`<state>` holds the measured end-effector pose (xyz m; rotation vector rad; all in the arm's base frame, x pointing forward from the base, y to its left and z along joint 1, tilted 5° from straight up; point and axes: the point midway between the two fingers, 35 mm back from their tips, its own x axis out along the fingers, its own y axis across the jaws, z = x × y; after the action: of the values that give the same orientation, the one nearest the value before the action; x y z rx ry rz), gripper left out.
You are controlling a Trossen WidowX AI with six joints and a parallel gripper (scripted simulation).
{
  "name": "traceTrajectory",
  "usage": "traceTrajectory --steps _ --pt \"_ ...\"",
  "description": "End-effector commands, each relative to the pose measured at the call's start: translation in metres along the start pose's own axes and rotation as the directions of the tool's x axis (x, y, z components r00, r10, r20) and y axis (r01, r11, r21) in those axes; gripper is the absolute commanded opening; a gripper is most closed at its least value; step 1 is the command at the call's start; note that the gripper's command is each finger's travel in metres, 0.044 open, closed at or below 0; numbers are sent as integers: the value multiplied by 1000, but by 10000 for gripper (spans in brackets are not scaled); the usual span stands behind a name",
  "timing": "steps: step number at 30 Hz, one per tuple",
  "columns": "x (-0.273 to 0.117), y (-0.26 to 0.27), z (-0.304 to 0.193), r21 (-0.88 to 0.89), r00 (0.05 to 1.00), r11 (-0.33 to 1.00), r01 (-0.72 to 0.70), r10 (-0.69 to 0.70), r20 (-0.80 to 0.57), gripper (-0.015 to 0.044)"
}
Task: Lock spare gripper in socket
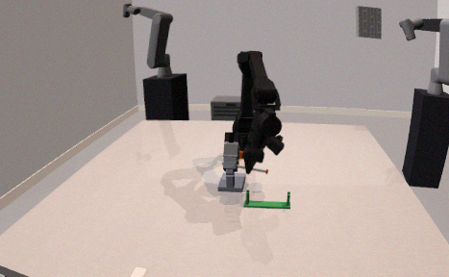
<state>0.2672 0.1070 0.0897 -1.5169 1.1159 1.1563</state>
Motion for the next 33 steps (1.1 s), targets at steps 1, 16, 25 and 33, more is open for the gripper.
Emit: traceTrajectory --steps 1,16,25,33 --pt "-10 -1 4 1 1000 1000 1 -1 1 200" --pt "-35 2 17 -10 1000 1000 -17 17 -1 200" --pt "-52 4 25 -16 1000 1000 -25 25 -2 200" --pt "-68 5 32 -21 1000 999 -31 31 -4 200"
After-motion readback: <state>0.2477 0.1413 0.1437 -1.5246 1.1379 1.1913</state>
